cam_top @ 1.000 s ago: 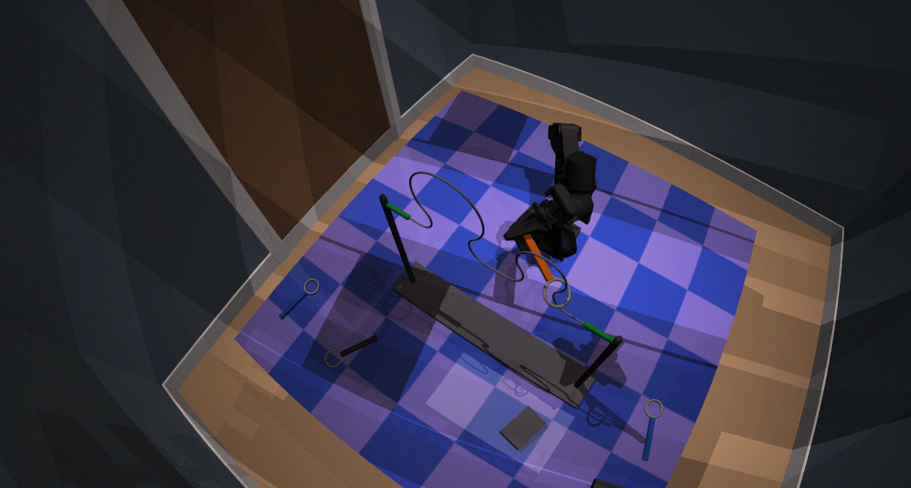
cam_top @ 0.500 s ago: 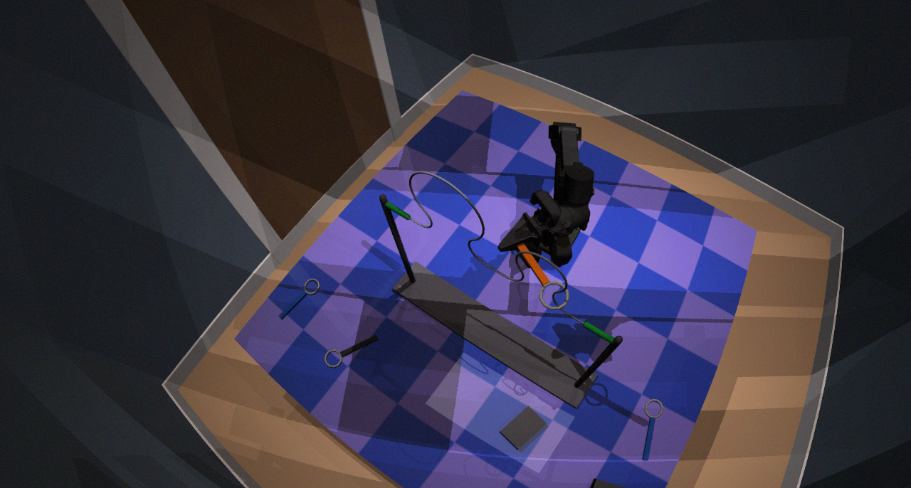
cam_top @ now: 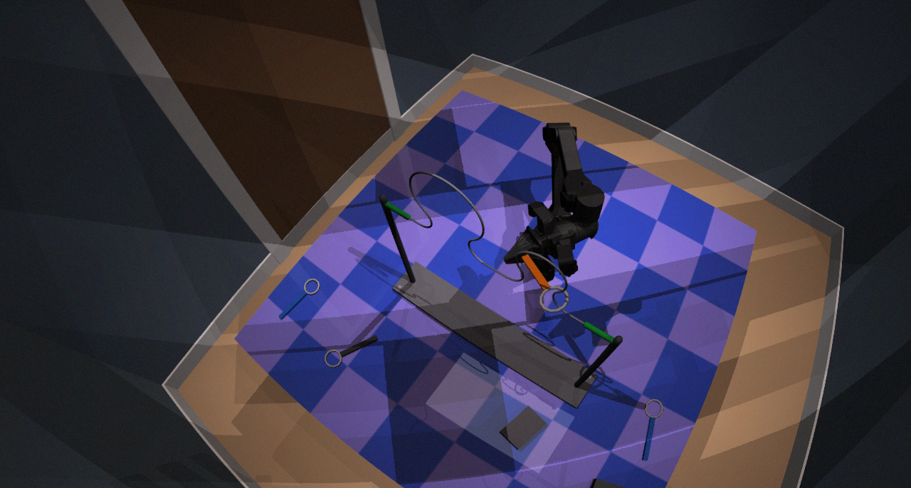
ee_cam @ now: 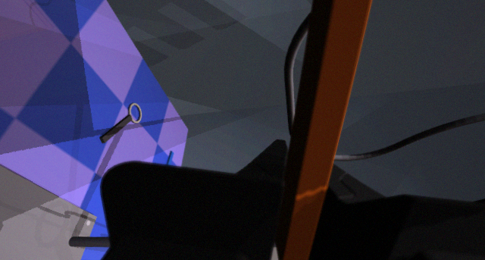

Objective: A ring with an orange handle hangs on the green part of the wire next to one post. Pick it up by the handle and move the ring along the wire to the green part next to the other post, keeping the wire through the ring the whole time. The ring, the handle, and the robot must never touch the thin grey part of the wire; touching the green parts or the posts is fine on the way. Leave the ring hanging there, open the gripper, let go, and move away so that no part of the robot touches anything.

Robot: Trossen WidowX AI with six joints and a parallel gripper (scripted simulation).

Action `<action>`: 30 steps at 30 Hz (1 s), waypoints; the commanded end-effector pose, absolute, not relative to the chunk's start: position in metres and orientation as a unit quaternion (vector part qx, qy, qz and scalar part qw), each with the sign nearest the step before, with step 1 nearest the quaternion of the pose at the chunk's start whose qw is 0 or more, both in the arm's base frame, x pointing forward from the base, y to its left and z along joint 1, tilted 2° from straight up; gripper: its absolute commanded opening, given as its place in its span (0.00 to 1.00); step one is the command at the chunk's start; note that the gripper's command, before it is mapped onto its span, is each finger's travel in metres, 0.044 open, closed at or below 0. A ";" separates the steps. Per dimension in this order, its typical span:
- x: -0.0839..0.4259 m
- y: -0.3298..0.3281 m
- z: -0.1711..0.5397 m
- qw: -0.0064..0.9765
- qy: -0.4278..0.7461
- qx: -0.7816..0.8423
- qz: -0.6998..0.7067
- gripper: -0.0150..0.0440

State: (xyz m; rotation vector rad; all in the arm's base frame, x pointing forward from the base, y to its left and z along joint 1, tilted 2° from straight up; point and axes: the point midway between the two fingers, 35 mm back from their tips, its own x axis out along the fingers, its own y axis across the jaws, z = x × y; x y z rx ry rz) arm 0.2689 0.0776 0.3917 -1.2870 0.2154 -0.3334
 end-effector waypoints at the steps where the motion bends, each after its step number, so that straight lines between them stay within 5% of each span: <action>1: 0.268 0.082 0.379 0.811 0.110 -0.555 -0.146 0.00; 30: 0.271 0.156 0.295 0.959 0.150 -0.237 -0.042 0.00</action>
